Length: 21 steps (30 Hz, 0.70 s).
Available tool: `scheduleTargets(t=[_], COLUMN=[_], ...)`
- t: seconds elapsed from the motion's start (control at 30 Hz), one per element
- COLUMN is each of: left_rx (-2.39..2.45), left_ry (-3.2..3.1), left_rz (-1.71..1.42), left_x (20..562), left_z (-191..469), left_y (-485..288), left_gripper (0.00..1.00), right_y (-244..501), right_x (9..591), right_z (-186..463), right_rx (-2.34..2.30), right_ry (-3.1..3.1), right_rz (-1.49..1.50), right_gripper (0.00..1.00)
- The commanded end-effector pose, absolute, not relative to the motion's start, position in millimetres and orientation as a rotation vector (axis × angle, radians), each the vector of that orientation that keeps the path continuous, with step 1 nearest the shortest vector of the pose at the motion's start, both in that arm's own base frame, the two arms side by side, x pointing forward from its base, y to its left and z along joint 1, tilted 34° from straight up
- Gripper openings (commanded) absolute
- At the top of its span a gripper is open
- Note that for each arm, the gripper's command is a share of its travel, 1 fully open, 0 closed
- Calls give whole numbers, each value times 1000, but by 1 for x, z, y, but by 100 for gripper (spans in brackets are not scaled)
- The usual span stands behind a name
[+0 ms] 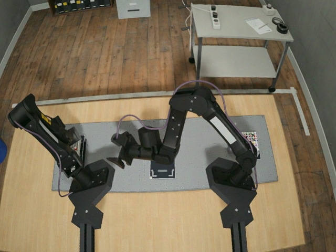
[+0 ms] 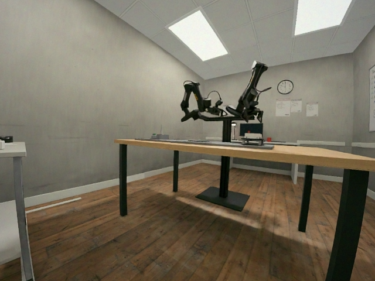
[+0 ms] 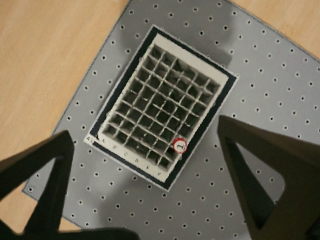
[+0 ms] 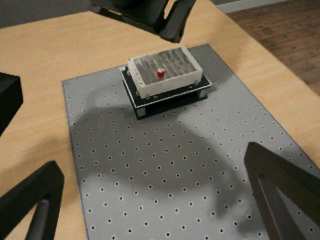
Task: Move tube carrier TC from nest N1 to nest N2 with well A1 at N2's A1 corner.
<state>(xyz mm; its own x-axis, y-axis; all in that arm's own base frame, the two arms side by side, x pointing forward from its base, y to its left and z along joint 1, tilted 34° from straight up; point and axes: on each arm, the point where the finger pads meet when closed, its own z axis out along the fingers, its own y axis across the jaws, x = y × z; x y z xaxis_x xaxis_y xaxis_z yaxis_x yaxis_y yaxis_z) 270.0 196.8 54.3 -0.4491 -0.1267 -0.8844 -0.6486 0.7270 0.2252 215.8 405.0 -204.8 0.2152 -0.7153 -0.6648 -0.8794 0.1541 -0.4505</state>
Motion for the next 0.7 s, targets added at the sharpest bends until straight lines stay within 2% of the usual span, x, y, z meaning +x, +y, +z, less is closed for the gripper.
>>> scheduleTargets(t=[0.0, 0.67], left_rx=[-582, -588], left_ry=[1933, 1923], left_rz=[678, 682], left_x=[273, 275], left_z=[62, 65], left_y=[193, 196], left_gripper=[100, 100], right_y=[427, 427], right_x=[216, 216], right_z=[-187, -187], right_rx=[-1567, -1567], right_ry=[1475, 1475], right_rz=[274, 274], right_gripper=[100, 100])
